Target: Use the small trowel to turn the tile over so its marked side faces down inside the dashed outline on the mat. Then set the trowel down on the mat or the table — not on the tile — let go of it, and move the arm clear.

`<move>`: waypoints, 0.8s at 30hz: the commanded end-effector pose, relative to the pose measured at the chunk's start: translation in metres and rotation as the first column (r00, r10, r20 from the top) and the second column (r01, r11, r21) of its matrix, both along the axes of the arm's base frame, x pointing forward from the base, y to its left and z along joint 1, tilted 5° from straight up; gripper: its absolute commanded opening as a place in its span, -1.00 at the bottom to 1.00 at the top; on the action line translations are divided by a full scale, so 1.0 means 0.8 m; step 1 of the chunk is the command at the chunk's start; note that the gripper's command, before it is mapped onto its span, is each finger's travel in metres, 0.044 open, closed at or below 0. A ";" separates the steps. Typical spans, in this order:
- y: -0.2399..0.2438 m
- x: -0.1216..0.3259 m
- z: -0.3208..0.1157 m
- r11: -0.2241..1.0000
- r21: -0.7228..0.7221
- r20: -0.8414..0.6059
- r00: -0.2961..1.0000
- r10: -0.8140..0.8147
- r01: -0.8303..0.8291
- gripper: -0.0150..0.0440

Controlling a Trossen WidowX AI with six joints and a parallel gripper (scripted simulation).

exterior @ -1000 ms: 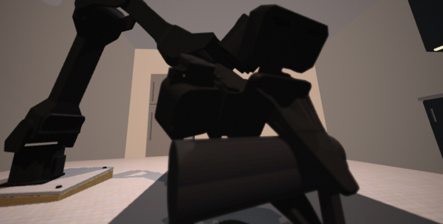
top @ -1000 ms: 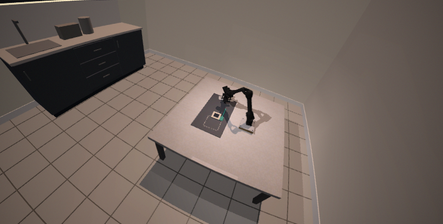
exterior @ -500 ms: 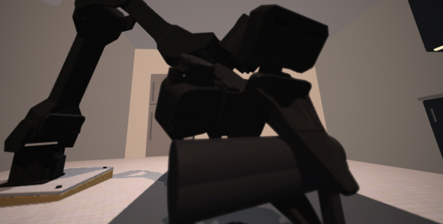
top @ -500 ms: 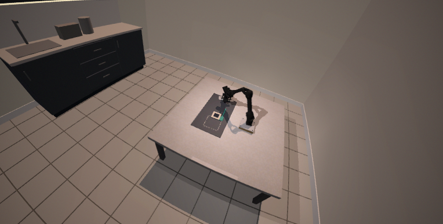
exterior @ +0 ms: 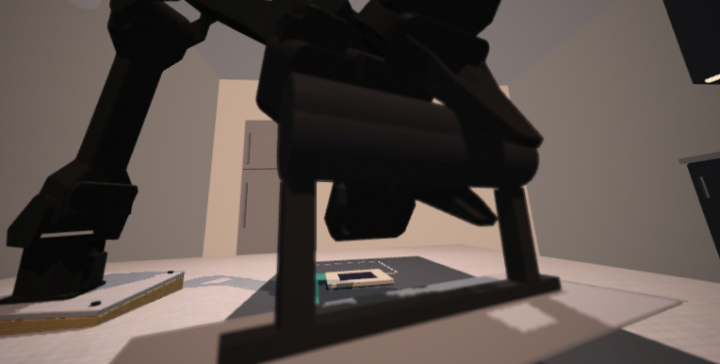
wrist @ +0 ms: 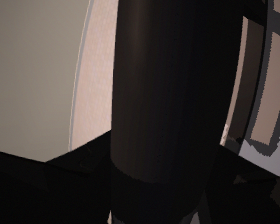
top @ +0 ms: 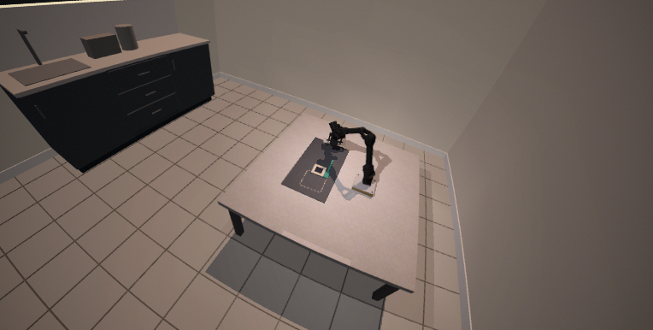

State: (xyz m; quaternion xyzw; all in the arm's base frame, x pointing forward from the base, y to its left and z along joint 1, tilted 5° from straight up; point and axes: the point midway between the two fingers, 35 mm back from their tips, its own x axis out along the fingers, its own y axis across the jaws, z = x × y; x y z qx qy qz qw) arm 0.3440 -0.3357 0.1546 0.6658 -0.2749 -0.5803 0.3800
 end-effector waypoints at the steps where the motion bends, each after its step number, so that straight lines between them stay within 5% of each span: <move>1: 0.000 0.000 0.008 1.000 -0.007 0.005 1.000 -0.001 0.001 -0.49; 12: 0.061 0.026 -0.005 0.947 0.028 -0.065 0.945 0.322 -0.320 -0.49; 24: 0.141 0.045 -0.017 0.752 0.036 -0.129 0.743 0.657 -0.658 -0.49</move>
